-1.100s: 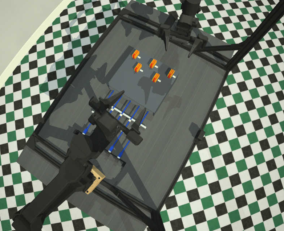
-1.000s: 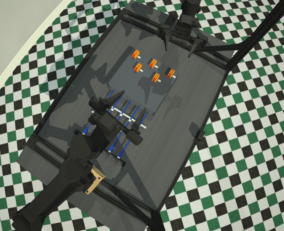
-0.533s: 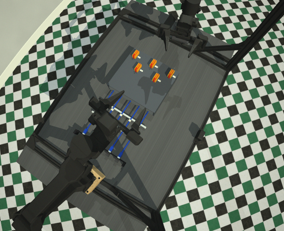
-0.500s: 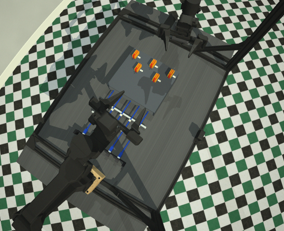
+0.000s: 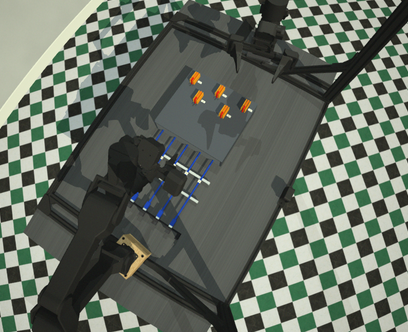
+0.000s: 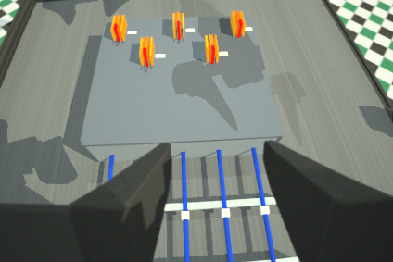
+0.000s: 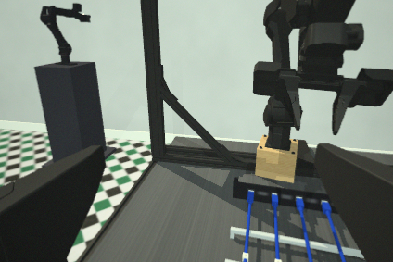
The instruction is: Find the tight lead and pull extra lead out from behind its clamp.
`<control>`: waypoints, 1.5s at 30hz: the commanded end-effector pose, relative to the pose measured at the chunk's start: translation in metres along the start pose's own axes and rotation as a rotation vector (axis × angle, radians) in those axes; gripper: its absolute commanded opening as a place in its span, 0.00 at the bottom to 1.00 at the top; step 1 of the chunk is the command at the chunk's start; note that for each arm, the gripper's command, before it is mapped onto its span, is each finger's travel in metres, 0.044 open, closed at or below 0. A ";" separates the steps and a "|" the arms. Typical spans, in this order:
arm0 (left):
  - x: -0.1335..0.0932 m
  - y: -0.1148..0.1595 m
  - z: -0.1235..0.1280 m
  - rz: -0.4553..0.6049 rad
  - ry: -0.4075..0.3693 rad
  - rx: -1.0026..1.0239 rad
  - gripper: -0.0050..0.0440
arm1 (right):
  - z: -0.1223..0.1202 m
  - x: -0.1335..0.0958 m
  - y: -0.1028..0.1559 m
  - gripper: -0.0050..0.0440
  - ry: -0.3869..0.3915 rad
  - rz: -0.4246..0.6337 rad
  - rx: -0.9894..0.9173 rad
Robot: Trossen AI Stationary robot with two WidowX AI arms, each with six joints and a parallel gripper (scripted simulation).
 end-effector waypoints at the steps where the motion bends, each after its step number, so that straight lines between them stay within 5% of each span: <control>1: 0.014 -0.003 0.017 0.154 -0.033 0.011 0.53 | -0.001 -0.001 -0.005 1.00 0.003 -0.014 0.000; 2: 0.006 0.001 0.010 0.075 -0.025 -0.003 0.53 | -0.001 -0.001 -0.005 1.00 0.003 -0.014 0.000; 16: 0.100 0.046 0.103 0.833 -0.232 -0.025 0.53 | -0.001 -0.001 -0.005 1.00 0.003 -0.014 0.000; 18: 0.100 0.046 0.103 0.833 -0.232 -0.025 0.53 | -0.001 -0.001 -0.005 1.00 0.003 -0.014 0.000; 19: 0.082 0.047 0.090 0.699 -0.200 -0.025 0.53 | -0.001 -0.001 -0.005 1.00 0.003 -0.014 0.000; 33: 0.137 0.081 0.150 0.865 -0.240 -0.026 0.53 | -0.001 -0.001 -0.005 1.00 0.003 -0.014 0.000; 45: 0.137 0.081 0.150 0.865 -0.240 -0.026 0.53 | -0.001 -0.001 -0.005 1.00 0.003 -0.014 0.000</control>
Point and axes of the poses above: on each arm, the point midway between the two fingers, 35 mm back from their tips, its own x axis out along the fingers, its own z axis across the jaws, y = z × x, the point moved 5 cm from there along -x, back along the fingers, and after that the axes turned 12 degrees about -x, right-handed, at the moved point
